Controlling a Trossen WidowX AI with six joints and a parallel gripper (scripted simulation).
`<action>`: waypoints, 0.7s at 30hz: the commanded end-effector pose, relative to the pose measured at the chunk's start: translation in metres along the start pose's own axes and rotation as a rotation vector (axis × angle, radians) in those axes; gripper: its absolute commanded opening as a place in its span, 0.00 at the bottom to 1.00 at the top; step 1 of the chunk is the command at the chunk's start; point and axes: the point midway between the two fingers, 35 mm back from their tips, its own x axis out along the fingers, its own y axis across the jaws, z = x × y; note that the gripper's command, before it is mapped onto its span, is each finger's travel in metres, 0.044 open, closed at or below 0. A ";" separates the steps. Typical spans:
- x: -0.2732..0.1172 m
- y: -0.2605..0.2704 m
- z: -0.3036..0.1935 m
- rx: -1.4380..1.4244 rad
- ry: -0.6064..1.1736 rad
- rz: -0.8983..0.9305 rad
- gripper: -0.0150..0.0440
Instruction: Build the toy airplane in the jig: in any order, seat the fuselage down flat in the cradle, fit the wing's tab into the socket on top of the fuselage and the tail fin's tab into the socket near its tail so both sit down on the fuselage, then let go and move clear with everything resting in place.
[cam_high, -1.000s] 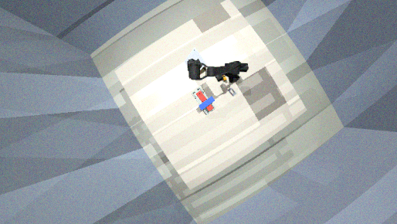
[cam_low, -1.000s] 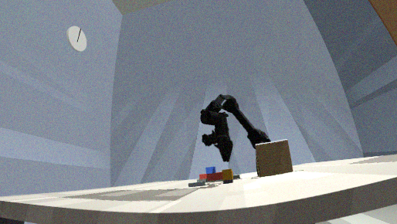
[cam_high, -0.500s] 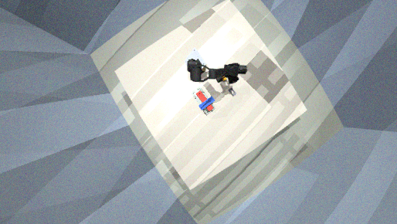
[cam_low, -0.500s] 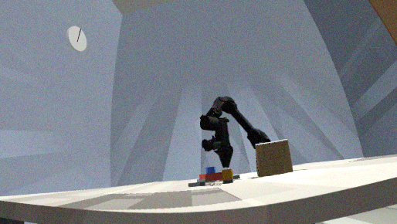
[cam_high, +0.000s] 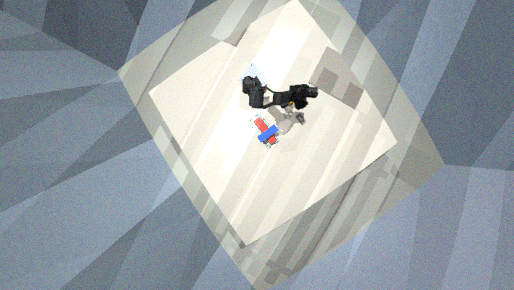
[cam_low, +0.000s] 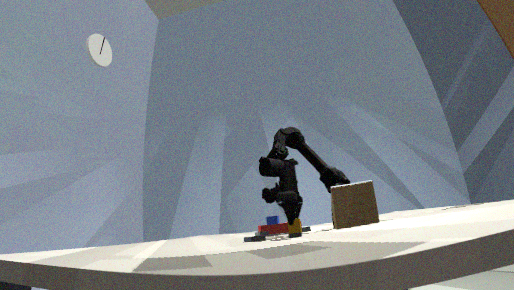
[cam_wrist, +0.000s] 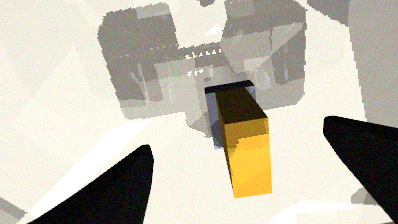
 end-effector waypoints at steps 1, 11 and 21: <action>0.007 -0.002 -0.002 -0.010 -0.001 -0.008 1.00; 0.021 -0.003 -0.003 -0.009 -0.001 -0.010 1.00; 0.021 -0.003 -0.003 -0.009 -0.001 -0.010 0.56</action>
